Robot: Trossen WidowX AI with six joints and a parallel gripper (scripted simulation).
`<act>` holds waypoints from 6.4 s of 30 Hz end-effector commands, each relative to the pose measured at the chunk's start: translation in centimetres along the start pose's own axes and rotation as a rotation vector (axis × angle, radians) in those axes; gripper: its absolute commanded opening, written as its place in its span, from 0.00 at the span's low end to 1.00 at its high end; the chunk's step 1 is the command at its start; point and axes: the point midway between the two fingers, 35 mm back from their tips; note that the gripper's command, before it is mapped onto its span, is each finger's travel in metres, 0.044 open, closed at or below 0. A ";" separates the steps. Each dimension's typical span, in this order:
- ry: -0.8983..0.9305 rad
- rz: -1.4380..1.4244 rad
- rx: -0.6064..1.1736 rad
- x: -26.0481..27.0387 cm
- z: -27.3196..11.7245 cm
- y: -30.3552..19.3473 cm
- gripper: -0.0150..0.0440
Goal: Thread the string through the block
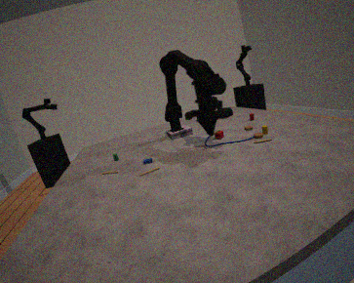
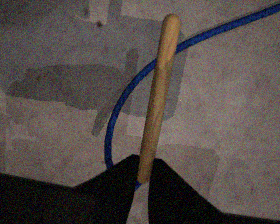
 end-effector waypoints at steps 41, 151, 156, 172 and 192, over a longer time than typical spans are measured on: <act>0.003 -0.006 0.013 0.1 -0.1 -5.7 0.25; 0.007 -0.007 0.013 4.3 4.5 -0.7 0.25; 0.007 -0.007 0.012 4.3 4.5 0.0 0.25; 0.007 -0.007 0.010 4.3 4.5 2.1 0.25; 0.007 -0.006 0.014 4.6 4.6 4.4 0.25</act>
Point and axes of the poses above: the point midway between the two fingers, 35 mm back from their tips, its own z axis out along the fingers, its own x axis across the jaws, y = z × x, and after that the axes turned 2 degrees about -z, right-handed
